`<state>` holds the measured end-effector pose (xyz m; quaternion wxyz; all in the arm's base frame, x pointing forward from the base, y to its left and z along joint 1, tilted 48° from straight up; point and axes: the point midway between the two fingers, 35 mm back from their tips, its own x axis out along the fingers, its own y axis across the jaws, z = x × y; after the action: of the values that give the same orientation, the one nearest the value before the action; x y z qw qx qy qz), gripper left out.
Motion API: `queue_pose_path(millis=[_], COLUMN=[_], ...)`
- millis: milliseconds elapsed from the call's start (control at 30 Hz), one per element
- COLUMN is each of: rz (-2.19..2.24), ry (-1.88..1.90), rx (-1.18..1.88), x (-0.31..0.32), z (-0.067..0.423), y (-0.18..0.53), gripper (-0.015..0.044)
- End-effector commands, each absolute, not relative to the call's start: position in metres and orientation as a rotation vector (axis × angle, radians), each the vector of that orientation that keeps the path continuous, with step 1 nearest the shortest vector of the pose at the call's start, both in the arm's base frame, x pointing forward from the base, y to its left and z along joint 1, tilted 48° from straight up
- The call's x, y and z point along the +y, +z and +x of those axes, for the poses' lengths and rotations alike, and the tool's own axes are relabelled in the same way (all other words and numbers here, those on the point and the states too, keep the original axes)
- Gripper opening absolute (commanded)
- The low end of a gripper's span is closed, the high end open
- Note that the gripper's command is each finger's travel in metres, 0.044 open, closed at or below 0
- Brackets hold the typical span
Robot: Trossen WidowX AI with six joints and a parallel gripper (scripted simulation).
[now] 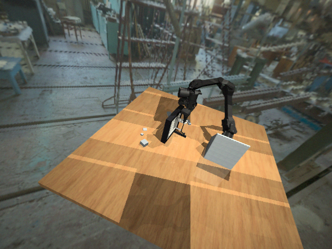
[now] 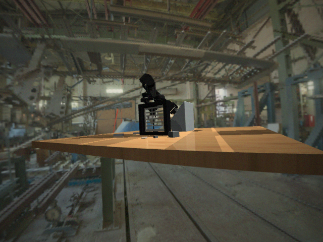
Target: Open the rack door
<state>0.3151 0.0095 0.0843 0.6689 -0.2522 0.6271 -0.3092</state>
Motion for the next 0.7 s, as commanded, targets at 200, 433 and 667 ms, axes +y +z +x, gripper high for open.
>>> queue_pose_path(millis=[200, 433, 667], rz=[-0.573, -0.573, -0.573], ry=[-0.702, -0.702, -0.702], rx=[1.414, 1.414, 1.414], x=[-0.0002, -0.0002, -0.0002], z=[0.3140, 0.3140, 0.3140], y=[0.0778, 0.0778, 0.0778], gripper=[0.0242, 0.0097, 0.0051])
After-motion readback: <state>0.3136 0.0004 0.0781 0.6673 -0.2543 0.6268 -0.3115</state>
